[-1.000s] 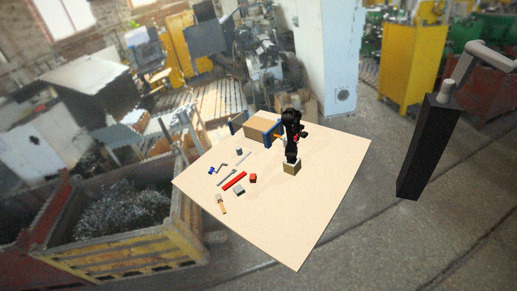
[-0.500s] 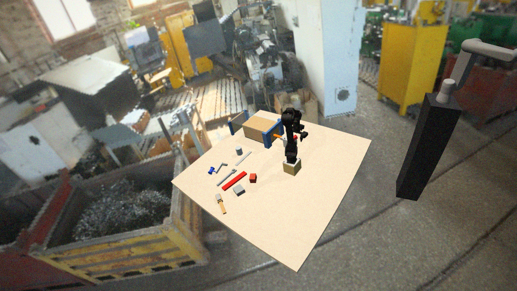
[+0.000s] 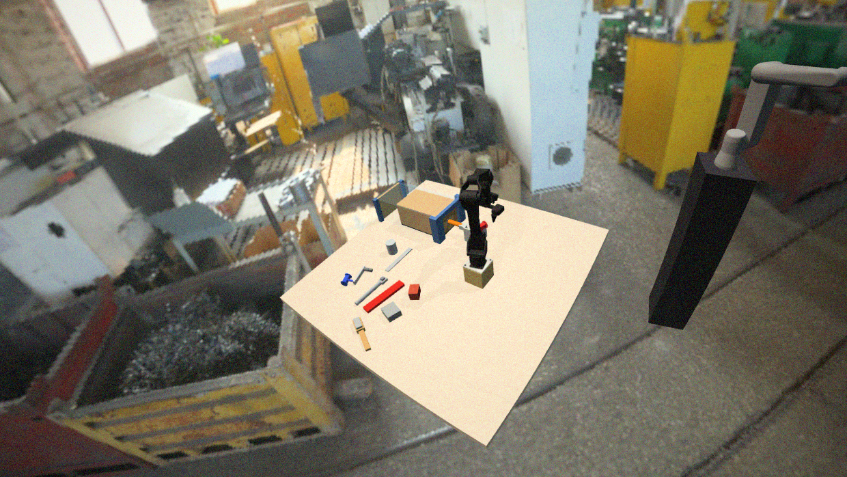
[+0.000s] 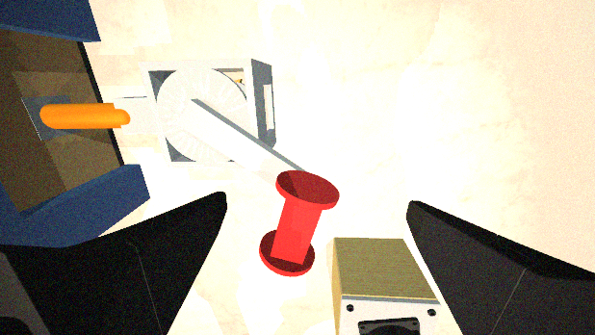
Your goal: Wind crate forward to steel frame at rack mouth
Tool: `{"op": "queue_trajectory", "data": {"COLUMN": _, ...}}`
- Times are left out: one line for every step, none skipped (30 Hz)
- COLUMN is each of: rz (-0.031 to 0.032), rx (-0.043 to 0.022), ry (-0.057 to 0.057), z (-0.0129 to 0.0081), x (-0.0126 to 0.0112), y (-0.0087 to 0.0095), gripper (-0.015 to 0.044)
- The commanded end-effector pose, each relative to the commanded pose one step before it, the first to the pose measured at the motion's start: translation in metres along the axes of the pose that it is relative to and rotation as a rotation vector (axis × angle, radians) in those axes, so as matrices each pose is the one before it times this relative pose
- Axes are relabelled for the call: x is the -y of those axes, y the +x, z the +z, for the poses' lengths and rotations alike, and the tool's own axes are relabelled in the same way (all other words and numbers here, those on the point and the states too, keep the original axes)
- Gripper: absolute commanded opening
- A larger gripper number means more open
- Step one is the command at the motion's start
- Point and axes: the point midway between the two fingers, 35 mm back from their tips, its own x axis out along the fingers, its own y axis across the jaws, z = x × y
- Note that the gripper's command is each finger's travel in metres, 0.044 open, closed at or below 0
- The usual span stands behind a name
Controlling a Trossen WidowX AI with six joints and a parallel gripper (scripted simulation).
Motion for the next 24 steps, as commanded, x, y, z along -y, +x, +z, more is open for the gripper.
{"op": "queue_trajectory", "data": {"rz": -0.00310, "rx": -0.00770, "ry": -0.0009, "z": -0.00421, "x": 0.00168, "y": -0.00865, "gripper": 0.0440}}
{"op": "queue_trajectory", "data": {"rz": -0.00011, "rx": -0.00022, "ry": 0.0000, "z": -0.00273, "x": 0.00108, "y": -0.00616, "gripper": 0.0440}}
{"op": "queue_trajectory", "data": {"rz": -0.00015, "rx": -0.00032, "ry": 0.0000, "z": -0.00379, "x": 0.00150, "y": -0.00795, "gripper": 0.0440}}
{"op": "queue_trajectory", "data": {"rz": -0.00021, "rx": -0.00045, "ry": 0.0000, "z": -0.00532, "x": 0.00211, "y": -0.01020, "gripper": 0.0440}}
{"op": "queue_trajectory", "data": {"rz": -0.00023, "rx": -0.00049, "ry": 0.0000, "z": -0.00567, "x": 0.00225, "y": -0.00988, "gripper": 0.0440}}
{"op": "queue_trajectory", "data": {"rz": -0.00026, "rx": -0.00056, "ry": 0.0000, "z": -0.00639, "x": 0.00254, "y": -0.01016, "gripper": 0.0440}}
{"op": "queue_trajectory", "data": {"rz": -0.00025, "rx": -0.00057, "ry": 0.0000, "z": -0.00633, "x": 0.00251, "y": -0.00922, "gripper": 0.0440}}
{"op": "queue_trajectory", "data": {"rz": -0.00017, "rx": -0.00039, "ry": 0.0000, "z": -0.00431, "x": 0.00171, "y": -0.00587, "gripper": 0.0440}}
{"op": "queue_trajectory", "data": {"rz": -0.00006, "rx": -0.00014, "ry": 0.0000, "z": -0.00151, "x": 0.00060, "y": -0.00198, "gripper": 0.0440}}
{"op": "queue_trajectory", "data": {"rz": 0.00000, "rx": 0.00000, "ry": 0.0000, "z": 0.00000, "x": 0.00000, "y": 0.00000, "gripper": 0.0440}}
{"op": "queue_trajectory", "data": {"rz": 0.00000, "rx": 0.00000, "ry": 0.0000, "z": 0.00000, "x": 0.00000, "y": 0.00000, "gripper": 0.0440}}
{"op": "queue_trajectory", "data": {"rz": 0.00464, "rx": 0.01368, "ry": 0.0041, "z": 0.00702, "x": -0.00341, "y": 0.00535, "gripper": 0.0440}}
{"op": "queue_trajectory", "data": {"rz": -0.00104, "rx": 0.00397, "ry": -0.0030, "z": 0.00263, "x": -0.00271, "y": -0.00044, "gripper": 0.0440}}
{"op": "queue_trajectory", "data": {"rz": -0.00140, "rx": 0.00565, "ry": -0.0042, "z": 0.00421, "x": -0.00457, "y": -0.00072, "gripper": 0.0440}}
{"op": "queue_trajectory", "data": {"rz": -0.00113, "rx": 0.00437, "ry": -0.0028, "z": 0.00533, "x": -0.00640, "y": -0.00103, "gripper": 0.0440}}
{"op": "queue_trajectory", "data": {"rz": -0.00121, "rx": 0.00569, "ry": -0.0036, "z": 0.00666, "x": -0.00857, "y": -0.00106, "gripper": 0.0440}}
{"op": "queue_trajectory", "data": {"rz": -0.00090, "rx": 0.00535, "ry": -0.0029, "z": 0.00759, "x": -0.01082, "y": -0.00096, "gripper": 0.0440}}
{"op": "queue_trajectory", "data": {"rz": -0.00042, "rx": 0.00330, "ry": -0.0010, "z": 0.00775, "x": -0.01259, "y": -0.00066, "gripper": 0.0440}}
{"op": "queue_trajectory", "data": {"rz": -0.00003, "rx": -0.00035, "ry": 0.0020, "z": 0.00675, "x": -0.01279, "y": -0.00024, "gripper": 0.0440}}
{"op": "queue_trajectory", "data": {"rz": -0.00002, "rx": -0.00030, "ry": 0.0020, "z": 0.00614, "x": -0.01332, "y": 0.00032, "gripper": 0.0440}}
{"op": "queue_trajectory", "data": {"rz": -0.00001, "rx": -0.00025, "ry": 0.0020, "z": 0.00545, "x": -0.01373, "y": 0.00087, "gripper": 0.0440}}
{"op": "queue_trajectory", "data": {"rz": 0.00115, "rx": -0.00464, "ry": -0.0013, "z": 0.00374, "x": -0.01275, "y": 0.00149, "gripper": 0.0440}}
{"op": "queue_trajectory", "data": {"rz": 0.00006, "rx": -0.00317, "ry": 0.0022, "z": 0.00328, "x": -0.01218, "y": 0.00162, "gripper": 0.0440}}
{"op": "queue_trajectory", "data": {"rz": -0.00091, "rx": -0.00088, "ry": 0.0053, "z": 0.00228, "x": -0.00871, "y": 0.00118, "gripper": 0.0440}}
